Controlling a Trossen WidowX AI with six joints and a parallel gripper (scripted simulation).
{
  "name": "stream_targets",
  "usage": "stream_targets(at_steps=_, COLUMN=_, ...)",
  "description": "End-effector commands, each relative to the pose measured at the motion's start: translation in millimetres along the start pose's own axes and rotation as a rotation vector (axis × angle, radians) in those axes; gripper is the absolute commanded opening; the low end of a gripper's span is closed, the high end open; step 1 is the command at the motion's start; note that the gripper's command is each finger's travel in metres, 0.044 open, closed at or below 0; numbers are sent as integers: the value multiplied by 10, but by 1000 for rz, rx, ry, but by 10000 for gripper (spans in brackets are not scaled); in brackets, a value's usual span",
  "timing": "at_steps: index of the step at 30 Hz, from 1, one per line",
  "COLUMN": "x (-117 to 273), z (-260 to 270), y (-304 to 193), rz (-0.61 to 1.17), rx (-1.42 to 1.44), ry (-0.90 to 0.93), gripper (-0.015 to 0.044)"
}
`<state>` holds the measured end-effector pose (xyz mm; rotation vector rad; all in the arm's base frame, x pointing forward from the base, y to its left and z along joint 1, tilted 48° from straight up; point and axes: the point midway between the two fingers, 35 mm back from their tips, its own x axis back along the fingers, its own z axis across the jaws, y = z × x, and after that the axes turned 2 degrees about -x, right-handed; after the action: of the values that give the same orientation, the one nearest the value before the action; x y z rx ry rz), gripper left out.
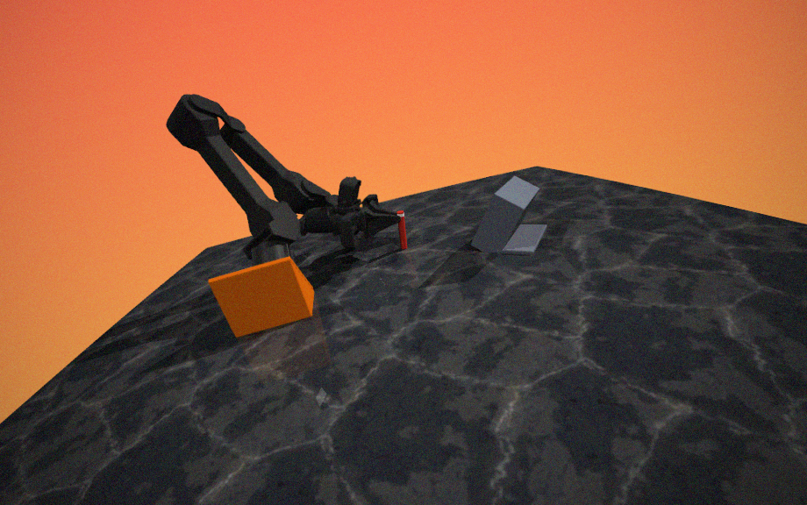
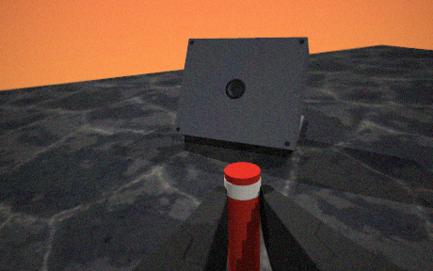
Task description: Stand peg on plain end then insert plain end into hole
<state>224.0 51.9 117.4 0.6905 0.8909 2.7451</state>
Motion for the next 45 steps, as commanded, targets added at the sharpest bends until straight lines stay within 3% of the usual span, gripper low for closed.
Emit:
stream_targets(at_steps=1, x=10, z=-1, y=-25, rz=1, rx=0, ry=0, gripper=49)
stream_targets(at_steps=26, x=56, z=-5, y=-37, rz=-45, rx=-10, ry=1, gripper=49)
stream_targets(at_steps=29, x=55, z=-5, y=-26, rz=-50, rx=-9, ry=1, gripper=128)
stream_targets(at_steps=45, x=55, z=-5, y=-26, rz=-50, rx=-9, ry=1, gripper=130)
